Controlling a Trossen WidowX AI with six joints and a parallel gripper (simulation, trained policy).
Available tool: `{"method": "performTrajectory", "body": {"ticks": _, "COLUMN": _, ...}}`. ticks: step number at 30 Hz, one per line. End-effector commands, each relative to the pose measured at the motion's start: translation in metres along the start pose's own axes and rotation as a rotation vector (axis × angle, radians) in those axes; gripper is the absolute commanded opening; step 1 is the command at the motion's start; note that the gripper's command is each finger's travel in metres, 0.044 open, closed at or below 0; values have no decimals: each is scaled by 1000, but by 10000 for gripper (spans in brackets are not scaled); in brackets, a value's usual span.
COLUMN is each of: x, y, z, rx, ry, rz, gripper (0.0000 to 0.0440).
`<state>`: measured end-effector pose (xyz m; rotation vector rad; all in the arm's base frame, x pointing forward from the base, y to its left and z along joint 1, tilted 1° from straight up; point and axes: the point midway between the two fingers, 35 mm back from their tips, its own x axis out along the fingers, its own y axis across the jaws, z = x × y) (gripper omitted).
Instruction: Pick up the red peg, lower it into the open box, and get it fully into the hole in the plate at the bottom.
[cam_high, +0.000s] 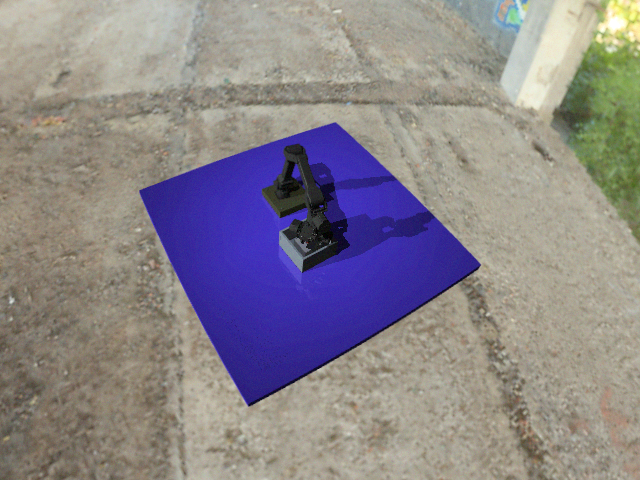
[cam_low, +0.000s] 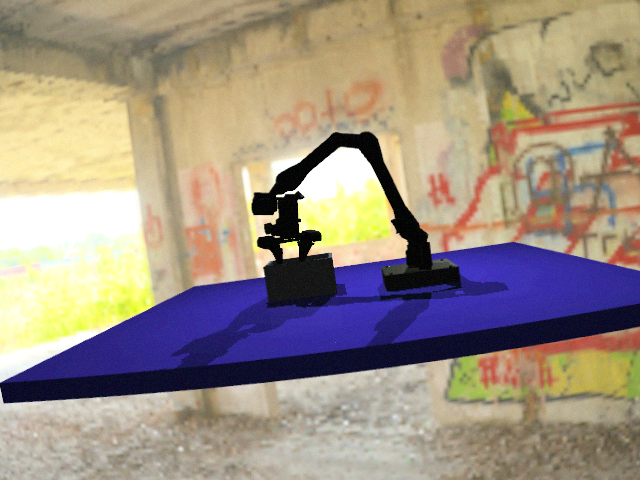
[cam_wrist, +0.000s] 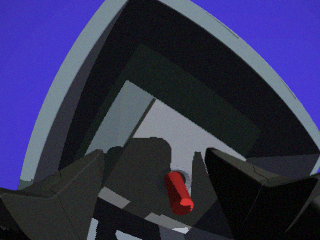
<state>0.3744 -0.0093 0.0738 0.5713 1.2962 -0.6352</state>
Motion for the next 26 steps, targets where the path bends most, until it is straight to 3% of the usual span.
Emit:
{"method": "performTrajectory", "body": {"ticks": 1, "x": -4, "y": 9, "z": 6, "rx": -1, "ry": 22, "rz": 19, "gripper": 397}}
{"method": "performTrajectory", "body": {"ticks": 3, "x": -7, "y": 14, "z": 10, "rx": 0, "ry": 35, "rz": 33, "gripper": 440}}
{"method": "performTrajectory", "body": {"ticks": 18, "x": -35, "y": 69, "z": 30, "rx": -34, "ry": 54, "rz": 181, "gripper": 440}}
{"method": "performTrajectory", "body": {"ticks": 26, "x": -36, "y": 72, "z": 30, "rx": -36, "ry": 53, "rz": 189, "gripper": 440}}
